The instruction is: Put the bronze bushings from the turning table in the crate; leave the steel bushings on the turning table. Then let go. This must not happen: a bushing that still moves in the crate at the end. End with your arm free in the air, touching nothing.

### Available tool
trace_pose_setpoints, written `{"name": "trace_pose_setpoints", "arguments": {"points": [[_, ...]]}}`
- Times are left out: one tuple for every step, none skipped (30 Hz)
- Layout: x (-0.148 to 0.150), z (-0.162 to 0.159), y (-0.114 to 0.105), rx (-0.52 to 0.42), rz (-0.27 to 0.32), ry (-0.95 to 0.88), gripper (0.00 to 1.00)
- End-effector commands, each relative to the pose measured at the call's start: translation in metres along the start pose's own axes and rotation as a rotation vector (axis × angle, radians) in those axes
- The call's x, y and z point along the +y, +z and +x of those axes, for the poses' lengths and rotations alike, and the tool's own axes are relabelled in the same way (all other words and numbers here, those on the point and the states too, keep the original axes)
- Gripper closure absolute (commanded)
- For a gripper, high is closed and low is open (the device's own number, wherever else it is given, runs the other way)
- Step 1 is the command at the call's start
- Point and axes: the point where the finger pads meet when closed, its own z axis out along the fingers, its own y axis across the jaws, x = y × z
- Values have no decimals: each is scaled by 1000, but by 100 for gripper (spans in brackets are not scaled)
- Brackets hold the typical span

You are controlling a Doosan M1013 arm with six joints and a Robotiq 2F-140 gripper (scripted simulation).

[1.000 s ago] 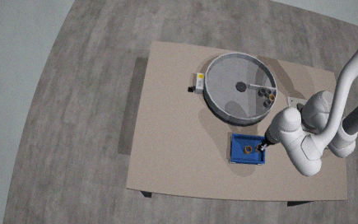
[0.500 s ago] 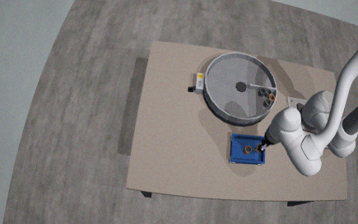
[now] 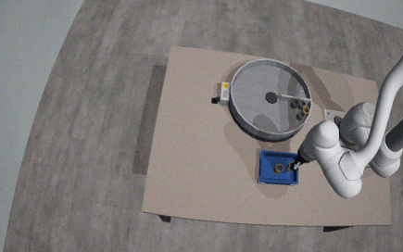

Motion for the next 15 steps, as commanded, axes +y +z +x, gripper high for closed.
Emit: {"name": "trace_pose_setpoints", "arguments": {"points": [[-5,-1,6,-3,4,-3,100],[-5,-1,7,-3,4,-3,100],[-5,-1,8,-3,4,-3,100],[-5,-1,10,-3,4,-3,100],[-4,-1,11,-3,4,-3,100],[-4,-1,13,-3,4,-3,100],[-4,-1,15,-3,4,-3,100],[-4,-1,16,-3,4,-3,100],[-4,-1,18,-3,4,-3,100],[-4,-1,20,-3,4,-3,100],[-4,-1,22,-3,4,-3,100],[-4,-1,24,-3,4,-3,100],[-4,-1,24,-3,4,-3,100],[-4,-1,24,-3,4,-3,100],[-4,-1,25,-3,4,-3,100]]}}
